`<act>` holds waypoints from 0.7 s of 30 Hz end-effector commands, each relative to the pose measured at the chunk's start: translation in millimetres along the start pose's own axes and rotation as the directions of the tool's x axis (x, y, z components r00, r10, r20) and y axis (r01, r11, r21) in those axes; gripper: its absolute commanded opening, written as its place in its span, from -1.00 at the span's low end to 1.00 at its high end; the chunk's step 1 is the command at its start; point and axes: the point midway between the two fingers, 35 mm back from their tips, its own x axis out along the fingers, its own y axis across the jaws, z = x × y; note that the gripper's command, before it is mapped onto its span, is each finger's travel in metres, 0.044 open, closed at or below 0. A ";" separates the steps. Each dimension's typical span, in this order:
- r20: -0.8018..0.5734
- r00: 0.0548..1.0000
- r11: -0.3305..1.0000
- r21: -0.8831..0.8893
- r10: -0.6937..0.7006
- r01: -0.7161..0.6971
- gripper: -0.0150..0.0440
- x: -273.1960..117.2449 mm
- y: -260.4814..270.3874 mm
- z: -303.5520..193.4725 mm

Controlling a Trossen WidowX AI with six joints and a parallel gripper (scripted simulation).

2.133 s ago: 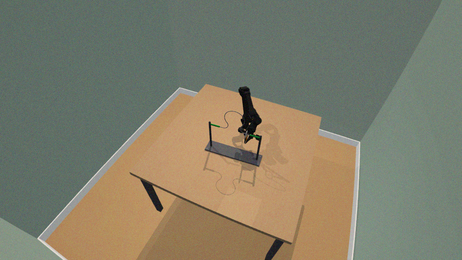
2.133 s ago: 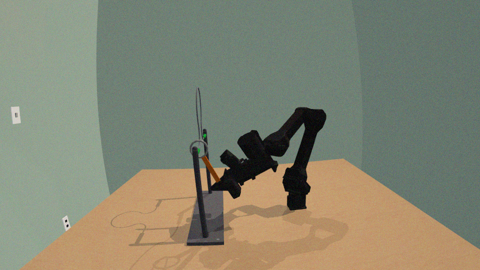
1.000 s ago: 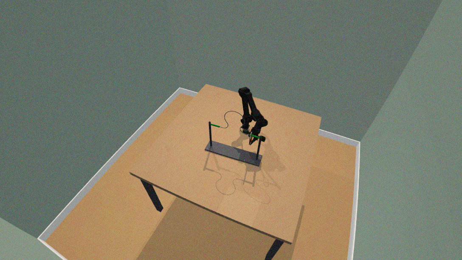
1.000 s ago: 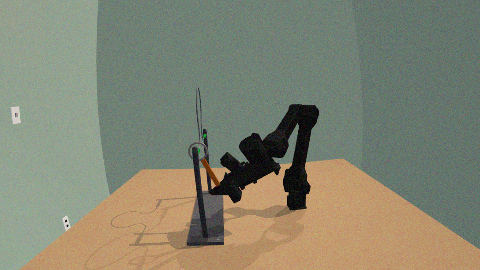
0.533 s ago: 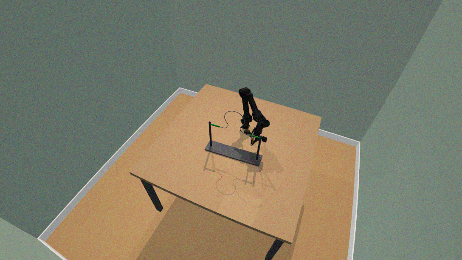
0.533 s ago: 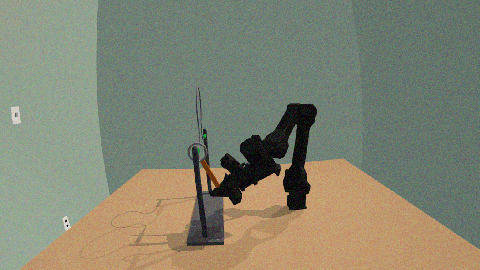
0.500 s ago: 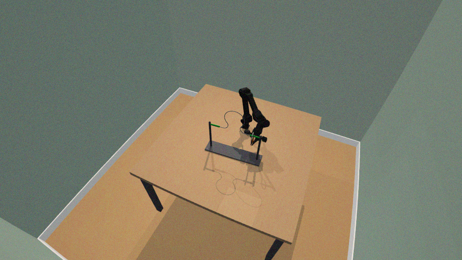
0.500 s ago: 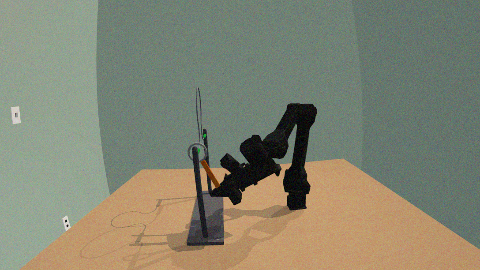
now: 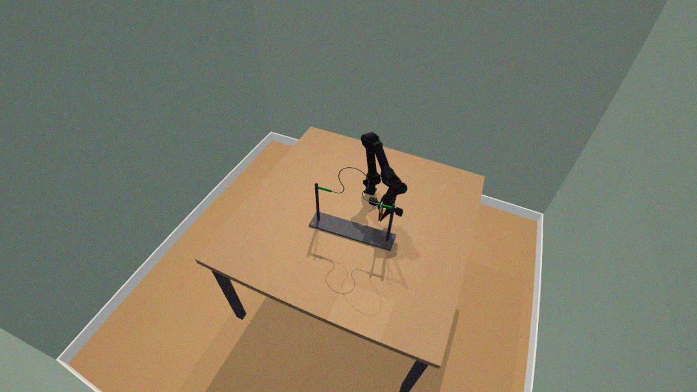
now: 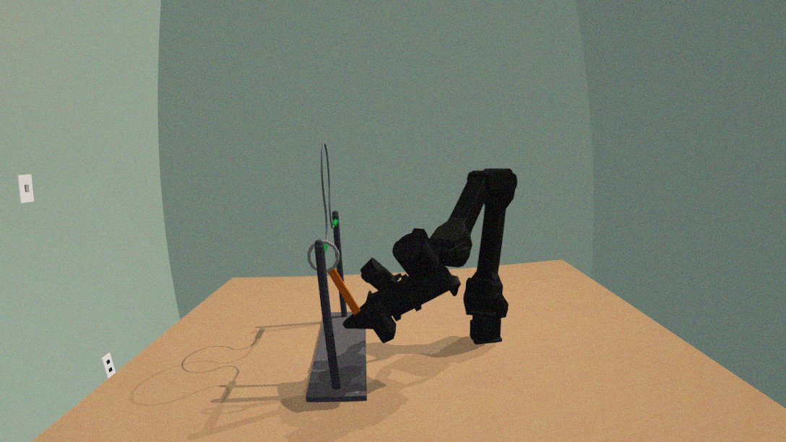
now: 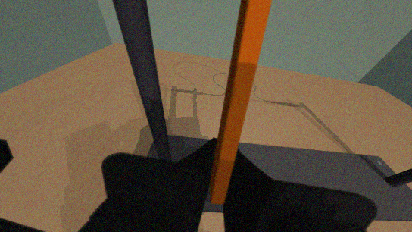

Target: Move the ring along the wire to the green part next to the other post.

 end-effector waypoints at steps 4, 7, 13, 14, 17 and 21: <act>-0.001 1.000 1.000 0.001 -0.005 0.005 -1.00 0.7 -1.3 -2.9; -0.001 1.000 1.000 0.001 -0.005 0.005 -1.00 0.7 -1.3 -2.9; -0.001 1.000 1.000 0.001 -0.005 0.005 -1.00 0.7 -1.3 -2.9; -0.001 1.000 1.000 0.001 -0.005 0.005 -1.00 0.7 -1.3 -2.9; -0.001 1.000 1.000 0.001 -0.005 0.005 -1.00 0.7 -1.3 -2.9; -0.001 1.000 1.000 -0.002 -0.001 0.001 -0.82 0.6 -0.5 -2.0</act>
